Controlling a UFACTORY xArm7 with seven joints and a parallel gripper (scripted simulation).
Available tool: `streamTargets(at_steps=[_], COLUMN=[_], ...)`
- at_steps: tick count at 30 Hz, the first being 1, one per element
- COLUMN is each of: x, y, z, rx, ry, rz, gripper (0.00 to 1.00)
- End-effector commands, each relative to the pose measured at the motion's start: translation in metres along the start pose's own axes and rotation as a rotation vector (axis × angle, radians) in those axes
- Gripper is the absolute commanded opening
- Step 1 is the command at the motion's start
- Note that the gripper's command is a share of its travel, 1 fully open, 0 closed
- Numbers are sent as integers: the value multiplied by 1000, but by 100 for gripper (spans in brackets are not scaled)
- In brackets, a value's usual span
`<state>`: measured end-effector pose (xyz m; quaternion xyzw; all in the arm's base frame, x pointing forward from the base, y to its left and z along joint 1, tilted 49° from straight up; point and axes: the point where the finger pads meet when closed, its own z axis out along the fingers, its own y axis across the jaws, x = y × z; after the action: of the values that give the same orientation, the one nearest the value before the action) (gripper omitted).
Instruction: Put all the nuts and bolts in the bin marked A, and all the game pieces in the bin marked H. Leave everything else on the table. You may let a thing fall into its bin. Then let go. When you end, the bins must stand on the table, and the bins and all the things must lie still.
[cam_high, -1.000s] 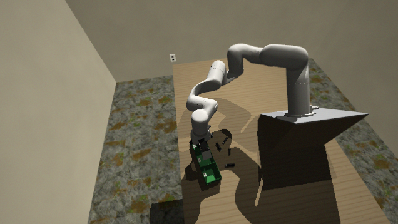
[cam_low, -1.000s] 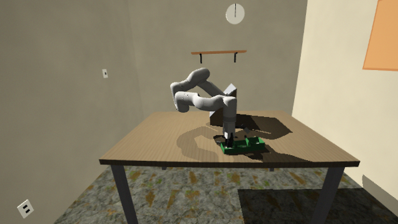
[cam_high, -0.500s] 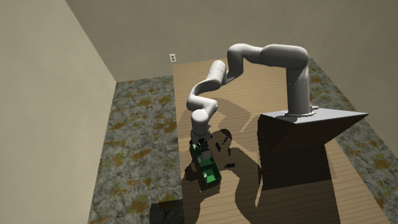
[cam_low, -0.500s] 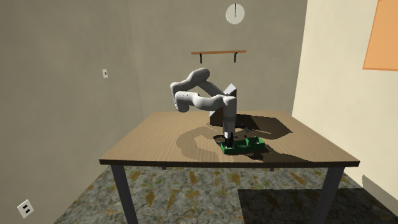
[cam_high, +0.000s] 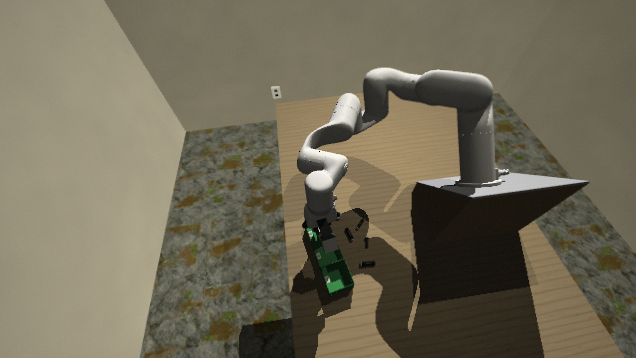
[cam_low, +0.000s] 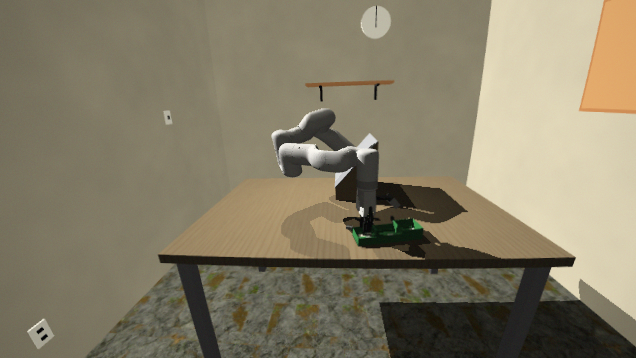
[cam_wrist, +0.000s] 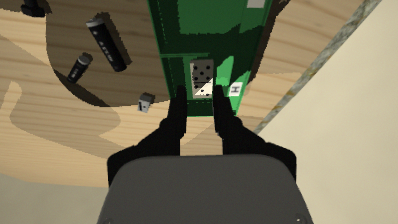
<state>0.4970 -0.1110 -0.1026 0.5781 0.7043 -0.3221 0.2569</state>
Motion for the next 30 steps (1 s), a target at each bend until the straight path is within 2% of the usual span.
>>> streamTargets(at_steps=[1,5,10,19,22,30], x=[0,0,0,0,14,51], y=[1,1,1,1,-20,-76], z=[-6,-11,-33,-33,-34,-36], rx=[-4,-4,-4,-4,-4,1], ry=[1,1,1,1,2,3], rz=[0,0,0,0,150,365], gripper=[31,31,31,31,29,29])
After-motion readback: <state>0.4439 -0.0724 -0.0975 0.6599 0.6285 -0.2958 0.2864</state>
